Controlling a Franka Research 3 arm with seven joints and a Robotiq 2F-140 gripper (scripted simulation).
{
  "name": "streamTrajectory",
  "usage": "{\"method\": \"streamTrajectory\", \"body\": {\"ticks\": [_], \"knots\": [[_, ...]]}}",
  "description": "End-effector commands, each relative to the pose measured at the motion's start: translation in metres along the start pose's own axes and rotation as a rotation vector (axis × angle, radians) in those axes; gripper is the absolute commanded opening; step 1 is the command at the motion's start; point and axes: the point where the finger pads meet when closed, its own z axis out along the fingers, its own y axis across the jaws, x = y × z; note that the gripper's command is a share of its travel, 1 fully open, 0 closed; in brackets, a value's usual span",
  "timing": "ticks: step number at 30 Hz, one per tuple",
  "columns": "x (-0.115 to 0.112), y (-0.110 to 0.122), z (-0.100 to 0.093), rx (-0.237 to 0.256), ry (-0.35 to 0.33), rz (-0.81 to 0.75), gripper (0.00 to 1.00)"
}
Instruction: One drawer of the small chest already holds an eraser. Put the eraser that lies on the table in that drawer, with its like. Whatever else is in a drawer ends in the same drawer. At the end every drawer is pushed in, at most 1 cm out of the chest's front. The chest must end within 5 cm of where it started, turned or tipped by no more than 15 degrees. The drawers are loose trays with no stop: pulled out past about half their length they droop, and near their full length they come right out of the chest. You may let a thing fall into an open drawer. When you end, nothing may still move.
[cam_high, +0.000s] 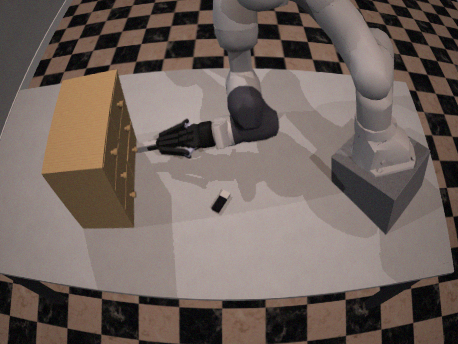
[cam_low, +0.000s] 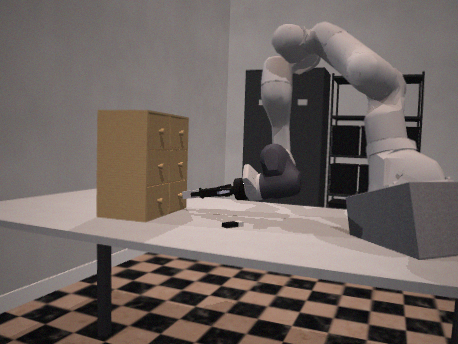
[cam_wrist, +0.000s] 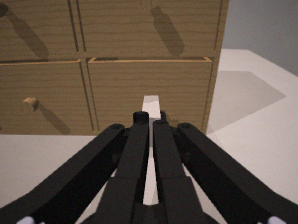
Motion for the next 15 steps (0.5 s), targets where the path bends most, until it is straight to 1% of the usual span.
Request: {"method": "streamTrajectory", "body": {"ticks": [1, 4, 6, 8, 15], "knots": [[-0.002, -0.002, 0.0, 0.001, -0.005, 0.008, 0.0], [-0.003, -0.002, -0.003, 0.001, -0.005, 0.008, 0.0], [-0.004, -0.002, -0.01, 0.001, -0.005, 0.008, 0.0], [-0.004, -0.002, -0.01, 0.001, -0.005, 0.008, 0.0], [-0.009, -0.002, -0.042, 0.001, -0.005, 0.008, 0.0]]}}
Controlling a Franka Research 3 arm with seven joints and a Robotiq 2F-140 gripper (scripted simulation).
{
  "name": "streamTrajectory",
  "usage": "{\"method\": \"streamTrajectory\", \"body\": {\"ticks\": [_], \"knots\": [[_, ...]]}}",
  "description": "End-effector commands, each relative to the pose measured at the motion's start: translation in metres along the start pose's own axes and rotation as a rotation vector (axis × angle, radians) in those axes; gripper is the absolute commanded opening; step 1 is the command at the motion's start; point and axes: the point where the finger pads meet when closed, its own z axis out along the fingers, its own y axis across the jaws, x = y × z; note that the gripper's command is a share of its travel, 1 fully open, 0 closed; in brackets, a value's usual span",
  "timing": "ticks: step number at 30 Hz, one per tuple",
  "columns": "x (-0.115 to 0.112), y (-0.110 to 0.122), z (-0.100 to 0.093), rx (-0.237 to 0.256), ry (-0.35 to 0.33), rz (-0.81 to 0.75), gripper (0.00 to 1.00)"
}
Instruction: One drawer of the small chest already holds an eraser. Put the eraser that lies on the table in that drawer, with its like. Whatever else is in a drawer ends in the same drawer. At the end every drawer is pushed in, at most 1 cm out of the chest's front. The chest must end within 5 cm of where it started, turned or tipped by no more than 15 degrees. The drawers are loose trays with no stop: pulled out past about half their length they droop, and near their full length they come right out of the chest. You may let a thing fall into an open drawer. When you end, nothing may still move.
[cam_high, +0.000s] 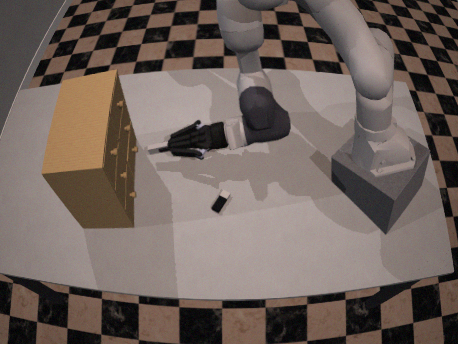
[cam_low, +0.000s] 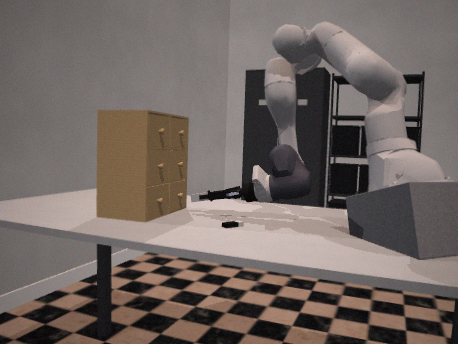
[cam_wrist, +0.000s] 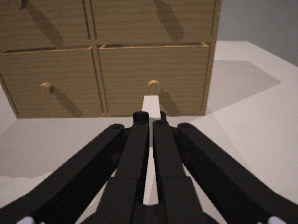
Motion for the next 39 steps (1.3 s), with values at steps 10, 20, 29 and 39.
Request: {"method": "streamTrajectory", "body": {"ticks": [10, 20, 29, 39], "knots": [[0.005, 0.004, -0.017, -0.004, 0.019, -0.009, 0.0], [0.071, 0.003, -0.044, -0.004, 0.019, -0.009, 0.0], [0.097, 0.003, -0.055, -0.004, 0.019, -0.009, 0.0], [0.121, -0.046, -0.051, 0.168, 0.081, -0.217, 0.0]]}}
